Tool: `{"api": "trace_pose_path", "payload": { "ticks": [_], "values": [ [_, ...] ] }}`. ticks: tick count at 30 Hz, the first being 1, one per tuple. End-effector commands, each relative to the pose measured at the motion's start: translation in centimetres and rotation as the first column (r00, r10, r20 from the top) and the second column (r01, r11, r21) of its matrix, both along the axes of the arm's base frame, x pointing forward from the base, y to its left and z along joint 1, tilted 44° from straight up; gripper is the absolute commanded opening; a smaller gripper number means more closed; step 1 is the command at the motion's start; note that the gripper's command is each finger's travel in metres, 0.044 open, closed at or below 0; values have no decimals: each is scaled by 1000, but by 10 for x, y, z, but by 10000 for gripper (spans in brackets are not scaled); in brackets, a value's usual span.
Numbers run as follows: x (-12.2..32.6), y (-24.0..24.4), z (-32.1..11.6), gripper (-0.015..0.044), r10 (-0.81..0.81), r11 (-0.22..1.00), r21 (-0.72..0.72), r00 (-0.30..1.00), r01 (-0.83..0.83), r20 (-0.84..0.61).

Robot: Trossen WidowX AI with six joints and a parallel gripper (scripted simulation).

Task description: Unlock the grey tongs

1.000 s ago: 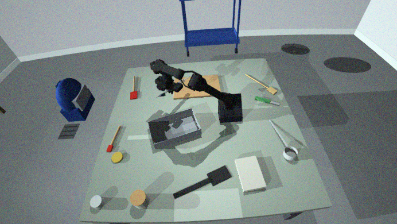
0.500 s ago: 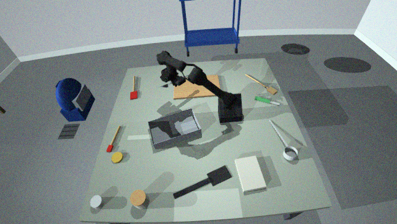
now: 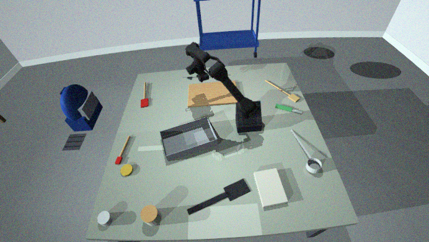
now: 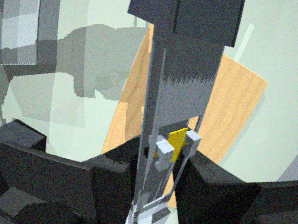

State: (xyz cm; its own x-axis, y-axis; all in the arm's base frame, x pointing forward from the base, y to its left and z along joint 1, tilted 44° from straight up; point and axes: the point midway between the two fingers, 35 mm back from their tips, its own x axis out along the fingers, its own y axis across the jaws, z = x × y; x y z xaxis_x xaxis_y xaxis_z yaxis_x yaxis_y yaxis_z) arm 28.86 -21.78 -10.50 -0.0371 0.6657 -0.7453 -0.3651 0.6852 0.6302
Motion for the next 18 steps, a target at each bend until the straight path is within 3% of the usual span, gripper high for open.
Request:
{"api": "trace_pose_path", "payload": {
  "ticks": [1,8,18],
  "values": [
    [-24,-19,-18,-150,-86,996,-10,993,85,-81],
    [-62,-41,-45,-150,-209,978,-24,958,209,-198],
    [-63,-42,-46,-150,-249,968,0,954,252,-168]
  ]
}}
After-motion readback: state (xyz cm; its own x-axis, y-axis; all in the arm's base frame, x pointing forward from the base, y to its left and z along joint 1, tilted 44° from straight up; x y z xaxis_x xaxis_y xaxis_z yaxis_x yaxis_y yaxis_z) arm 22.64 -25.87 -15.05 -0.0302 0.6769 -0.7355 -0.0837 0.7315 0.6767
